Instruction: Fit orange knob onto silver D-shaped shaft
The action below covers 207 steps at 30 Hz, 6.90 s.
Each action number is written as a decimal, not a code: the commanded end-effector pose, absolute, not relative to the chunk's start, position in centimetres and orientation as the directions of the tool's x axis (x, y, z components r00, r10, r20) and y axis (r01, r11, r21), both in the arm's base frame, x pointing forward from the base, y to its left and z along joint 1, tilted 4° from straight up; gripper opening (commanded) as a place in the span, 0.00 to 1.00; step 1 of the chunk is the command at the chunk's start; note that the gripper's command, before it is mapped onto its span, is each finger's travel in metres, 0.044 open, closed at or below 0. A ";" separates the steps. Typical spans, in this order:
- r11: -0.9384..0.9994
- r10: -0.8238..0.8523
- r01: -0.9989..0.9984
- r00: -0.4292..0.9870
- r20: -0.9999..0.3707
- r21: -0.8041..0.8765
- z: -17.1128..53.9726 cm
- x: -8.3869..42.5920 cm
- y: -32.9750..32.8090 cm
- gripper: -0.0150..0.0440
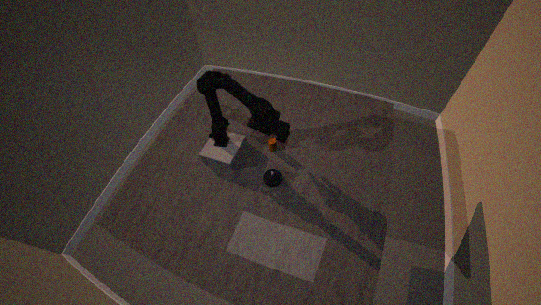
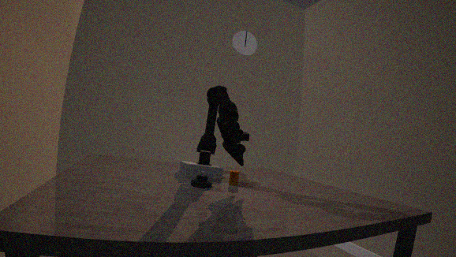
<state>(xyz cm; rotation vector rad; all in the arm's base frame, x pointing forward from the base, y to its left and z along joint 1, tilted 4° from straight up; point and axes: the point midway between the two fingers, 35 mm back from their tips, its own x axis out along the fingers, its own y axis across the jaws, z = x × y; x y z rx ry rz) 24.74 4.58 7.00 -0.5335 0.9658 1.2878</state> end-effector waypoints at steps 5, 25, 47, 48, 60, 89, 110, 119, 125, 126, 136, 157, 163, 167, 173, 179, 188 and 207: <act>0.301 0.053 -0.953 -0.022 -0.998 0.037 10.3 25.5 3.8 1.00; 0.521 0.053 -0.852 -0.022 -0.998 0.046 9.4 25.4 3.7 1.00; 0.520 0.054 -0.853 -0.022 -0.998 0.047 3.9 25.4 4.1 1.00; 0.520 0.054 -0.853 -0.022 -0.998 0.047 3.7 25.4 4.1 1.00; 0.520 0.054 -0.853 -0.022 -0.998 0.047 1.8 25.5 4.2 1.00; 0.520 0.054 -0.853 -0.022 -0.998 0.047 -1.4 25.2 4.4 0.69; 0.494 0.024 -0.869 -0.011 -1.000 0.022 2.7 25.9 4.2 0.25; 0.506 0.038 -0.862 -0.015 -0.999 0.033 7.2 26.8 4.4 0.25; 0.514 0.047 -0.857 -0.019 -0.999 0.040 10.3 26.9 4.5 0.25; 0.516 0.049 -0.856 -0.019 -0.999 0.042 10.8 26.8 4.5 0.25; 0.519 0.030 -0.855 0.007 -1.000 0.009 12.6 26.7 4.6 0.25; 0.477 -0.199 -0.770 0.375 -0.906 -0.423 16.9 26.6 5.7 0.25; 0.448 -0.259 -0.715 0.472 -0.843 -0.537 18.2 26.6 6.0 0.25; 0.424 -0.296 -0.671 0.531 -0.794 -0.608 19.0 26.6 6.2 0.25; 0.383 -0.348 -0.598 0.613 -0.710 -0.704 20.2 26.6 6.5 0.25; 0.341 -0.389 -0.521 0.679 -0.622 -0.782 21.4 26.6 6.8 0.25; 0.328 -0.400 -0.498 0.696 -0.596 -0.802 21.3 26.5 6.8 0.25; 0.310 -0.407 -0.499 0.700 -0.588 -0.809 20.8 26.5 7.0 0.25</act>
